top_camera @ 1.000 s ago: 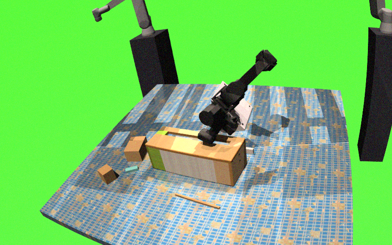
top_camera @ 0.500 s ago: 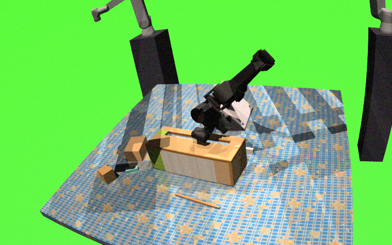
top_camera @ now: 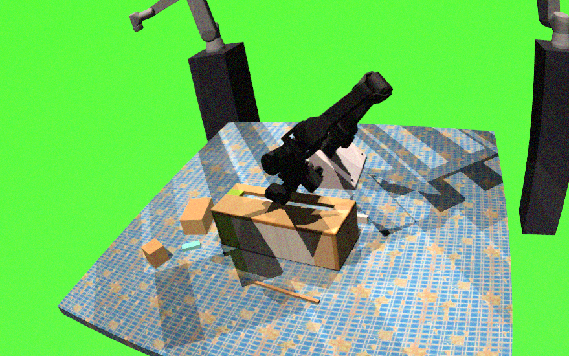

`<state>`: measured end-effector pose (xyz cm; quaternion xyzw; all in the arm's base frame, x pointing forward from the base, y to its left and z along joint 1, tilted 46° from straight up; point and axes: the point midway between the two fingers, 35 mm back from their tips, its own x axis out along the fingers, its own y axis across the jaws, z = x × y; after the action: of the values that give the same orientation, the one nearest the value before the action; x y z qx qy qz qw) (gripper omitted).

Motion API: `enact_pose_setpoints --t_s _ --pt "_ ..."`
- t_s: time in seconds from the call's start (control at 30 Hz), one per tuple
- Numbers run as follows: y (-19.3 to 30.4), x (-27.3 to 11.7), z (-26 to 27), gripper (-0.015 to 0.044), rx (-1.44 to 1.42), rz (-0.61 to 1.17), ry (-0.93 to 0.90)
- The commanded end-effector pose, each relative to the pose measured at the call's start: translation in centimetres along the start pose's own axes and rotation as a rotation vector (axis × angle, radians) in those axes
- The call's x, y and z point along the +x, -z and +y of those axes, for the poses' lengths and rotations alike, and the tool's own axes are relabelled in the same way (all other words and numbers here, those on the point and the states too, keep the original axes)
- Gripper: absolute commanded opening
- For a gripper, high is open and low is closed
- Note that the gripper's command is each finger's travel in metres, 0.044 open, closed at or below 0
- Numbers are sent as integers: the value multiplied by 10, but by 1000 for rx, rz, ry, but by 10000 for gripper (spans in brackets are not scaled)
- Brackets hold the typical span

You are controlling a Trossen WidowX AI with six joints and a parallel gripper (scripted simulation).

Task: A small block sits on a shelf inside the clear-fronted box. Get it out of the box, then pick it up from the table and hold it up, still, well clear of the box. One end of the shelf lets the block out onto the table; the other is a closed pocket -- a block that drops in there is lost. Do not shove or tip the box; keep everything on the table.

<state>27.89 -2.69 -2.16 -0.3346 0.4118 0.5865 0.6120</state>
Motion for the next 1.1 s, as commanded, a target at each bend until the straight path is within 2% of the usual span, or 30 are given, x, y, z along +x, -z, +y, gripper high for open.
enact_pose_setpoints --t_s 0.0,1.07 --pt "10 5 1 400 1 4 -6" --pt "94 34 2 400 0 9 -5"
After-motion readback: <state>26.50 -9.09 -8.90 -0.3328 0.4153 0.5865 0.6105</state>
